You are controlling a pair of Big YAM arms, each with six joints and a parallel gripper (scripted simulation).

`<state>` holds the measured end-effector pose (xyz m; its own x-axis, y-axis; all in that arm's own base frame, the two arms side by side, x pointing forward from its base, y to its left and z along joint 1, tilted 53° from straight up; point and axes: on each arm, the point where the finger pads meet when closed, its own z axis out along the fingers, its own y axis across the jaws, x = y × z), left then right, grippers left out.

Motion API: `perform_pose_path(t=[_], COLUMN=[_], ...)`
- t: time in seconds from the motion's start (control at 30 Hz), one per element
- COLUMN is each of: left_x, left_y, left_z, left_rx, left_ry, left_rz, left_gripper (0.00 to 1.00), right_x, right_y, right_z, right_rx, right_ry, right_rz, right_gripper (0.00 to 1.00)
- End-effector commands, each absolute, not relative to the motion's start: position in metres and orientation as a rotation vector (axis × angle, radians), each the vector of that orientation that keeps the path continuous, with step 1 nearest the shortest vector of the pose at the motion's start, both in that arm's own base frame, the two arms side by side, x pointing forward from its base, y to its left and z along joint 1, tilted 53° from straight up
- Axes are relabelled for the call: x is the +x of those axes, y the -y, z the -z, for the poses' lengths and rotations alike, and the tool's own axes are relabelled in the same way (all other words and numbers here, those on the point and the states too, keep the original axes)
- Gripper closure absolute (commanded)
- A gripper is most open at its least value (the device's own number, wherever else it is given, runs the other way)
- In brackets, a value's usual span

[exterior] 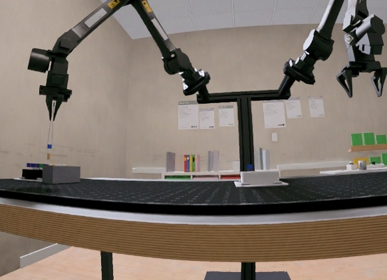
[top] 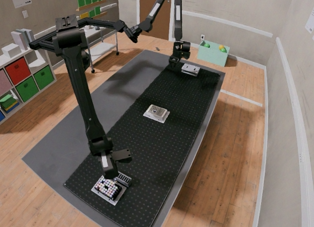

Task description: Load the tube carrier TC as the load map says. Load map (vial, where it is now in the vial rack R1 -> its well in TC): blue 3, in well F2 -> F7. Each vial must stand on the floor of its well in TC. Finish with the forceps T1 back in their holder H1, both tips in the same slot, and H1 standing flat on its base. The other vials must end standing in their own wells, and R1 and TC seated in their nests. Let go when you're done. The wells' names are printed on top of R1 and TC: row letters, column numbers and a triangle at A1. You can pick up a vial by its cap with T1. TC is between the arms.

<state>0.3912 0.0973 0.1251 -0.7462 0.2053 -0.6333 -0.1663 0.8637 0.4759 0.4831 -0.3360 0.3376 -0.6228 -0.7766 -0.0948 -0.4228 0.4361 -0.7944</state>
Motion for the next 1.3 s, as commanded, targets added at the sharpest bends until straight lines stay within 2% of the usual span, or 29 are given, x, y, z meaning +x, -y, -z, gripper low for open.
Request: perform_pose_path(t=[0.0,1.27], left_x=[0.393,0.393], left_y=[-0.097,-0.097], left_z=[-0.129,-0.129], left_rx=[0.033,0.033], left_ry=[-2.304,-2.304], left_rz=[-0.675,-0.675], left_gripper=[0.0,0.0], right_x=[0.49,0.488], right_y=[0.331,0.28], right_z=[-0.327,-0.311], right_rx=[-1.022,-1.003], right_ry=[-2.243,-2.222], right_rz=[1.044,1.058], right_gripper=[0.91,0.91])
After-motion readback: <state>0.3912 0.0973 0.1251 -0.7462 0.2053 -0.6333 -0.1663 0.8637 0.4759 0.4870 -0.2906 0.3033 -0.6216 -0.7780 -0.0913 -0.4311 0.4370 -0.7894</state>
